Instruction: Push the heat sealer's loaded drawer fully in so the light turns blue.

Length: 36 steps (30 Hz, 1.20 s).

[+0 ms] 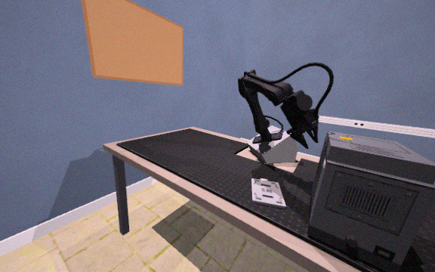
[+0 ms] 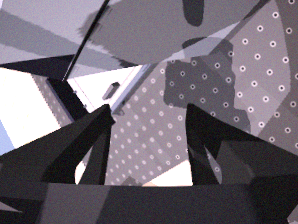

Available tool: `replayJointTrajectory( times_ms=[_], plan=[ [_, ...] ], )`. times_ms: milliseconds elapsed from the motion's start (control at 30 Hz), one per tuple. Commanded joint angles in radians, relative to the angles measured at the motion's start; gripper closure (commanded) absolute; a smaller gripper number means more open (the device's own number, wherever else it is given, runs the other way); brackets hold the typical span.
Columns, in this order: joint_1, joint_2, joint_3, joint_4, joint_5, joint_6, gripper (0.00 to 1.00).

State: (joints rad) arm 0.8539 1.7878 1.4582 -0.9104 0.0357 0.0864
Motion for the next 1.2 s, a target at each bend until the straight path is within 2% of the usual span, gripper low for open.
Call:
replayJointTrajectory(
  times_ms=[0,33,100,200,300,367,433,533,567,600,667,700,733,867,967,1000,1033,1067,1100,1167],
  plan=[
    [0.054,-0.033,0.024,-0.030,-0.016,-0.005,0.55],
    [0.061,0.010,0.036,-0.050,-0.021,-0.030,0.55],
    [0.075,0.024,0.056,-0.083,-0.031,-0.065,0.55],
    [0.106,-0.019,0.037,-0.079,-0.023,-0.034,0.55],
    [0.116,-0.022,0.015,-0.077,-0.021,-0.012,0.55],
    [0.132,0.029,0.054,-0.116,-0.029,-0.065,0.55],
    [0.147,0.043,0.073,-0.148,-0.037,-0.099,0.55],
    [0.177,-0.001,0.053,-0.144,-0.032,-0.072,0.55],
    [0.187,-0.004,0.043,-0.142,-0.030,-0.048,0.55],
    [0.197,-0.006,0.000,-0.141,-0.027,-0.038,0.55],
    [0.216,-0.013,-0.013,-0.124,-0.020,-0.019,0.55],
    [0.225,-0.005,0.023,-0.155,-0.027,-0.038,0.55],
    [0.234,0.037,0.050,-0.174,-0.031,-0.071,0.55],
    [0.250,0.051,0.069,-0.206,-0.037,-0.104,0.55],
    [0.281,0.006,0.048,-0.202,-0.035,-0.060,0.55],
    [0.291,0.004,0.001,-0.200,-0.032,-0.051,0.55],
    [0.301,-0.001,-0.006,-0.185,-0.030,-0.040,0.55],
    [0.310,0.006,0.041,-0.216,-0.034,-0.061,0.55],
    [0.320,0.049,0.056,-0.235,-0.036,-0.092,0.55],
    [0.338,0.064,0.074,-0.267,-0.041,-0.123,0.55]
  ],
)
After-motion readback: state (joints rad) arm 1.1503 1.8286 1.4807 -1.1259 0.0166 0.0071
